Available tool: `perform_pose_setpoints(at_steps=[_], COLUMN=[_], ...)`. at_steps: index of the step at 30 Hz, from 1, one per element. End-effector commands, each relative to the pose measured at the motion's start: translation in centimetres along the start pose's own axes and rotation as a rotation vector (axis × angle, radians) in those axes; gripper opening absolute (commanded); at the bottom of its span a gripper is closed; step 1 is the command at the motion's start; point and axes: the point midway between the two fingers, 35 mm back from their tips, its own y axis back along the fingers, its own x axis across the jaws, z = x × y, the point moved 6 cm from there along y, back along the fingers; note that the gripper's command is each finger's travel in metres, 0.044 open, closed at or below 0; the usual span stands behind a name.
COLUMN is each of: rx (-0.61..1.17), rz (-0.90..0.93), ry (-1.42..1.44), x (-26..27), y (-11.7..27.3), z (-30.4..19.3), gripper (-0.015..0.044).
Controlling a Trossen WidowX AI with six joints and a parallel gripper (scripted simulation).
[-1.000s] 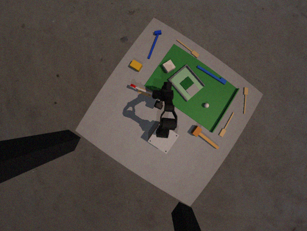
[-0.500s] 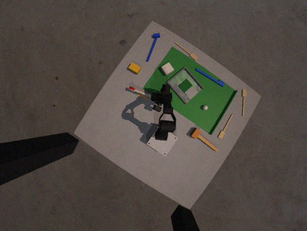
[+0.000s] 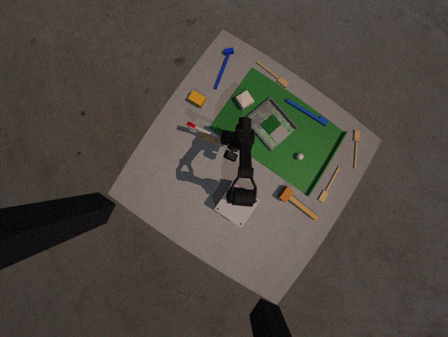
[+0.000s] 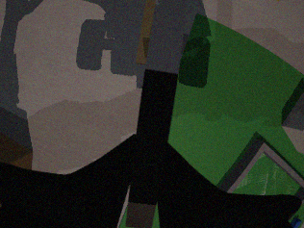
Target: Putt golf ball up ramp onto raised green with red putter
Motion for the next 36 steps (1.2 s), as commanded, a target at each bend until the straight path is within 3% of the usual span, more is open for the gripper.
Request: perform_pose_setpoints(at_steps=[1, 7, 36], rx=[-0.016, 0.000, 0.078], rz=[-0.014, -0.017, -0.136], ry=[0.005, -0.037, -0.797], x=[0.3, -0.2, -1.8], y=[2.6, 2.1, 6.6], z=[0.7, -0.2, -13.4], gripper=[0.0000, 0.0000, 0.0000])
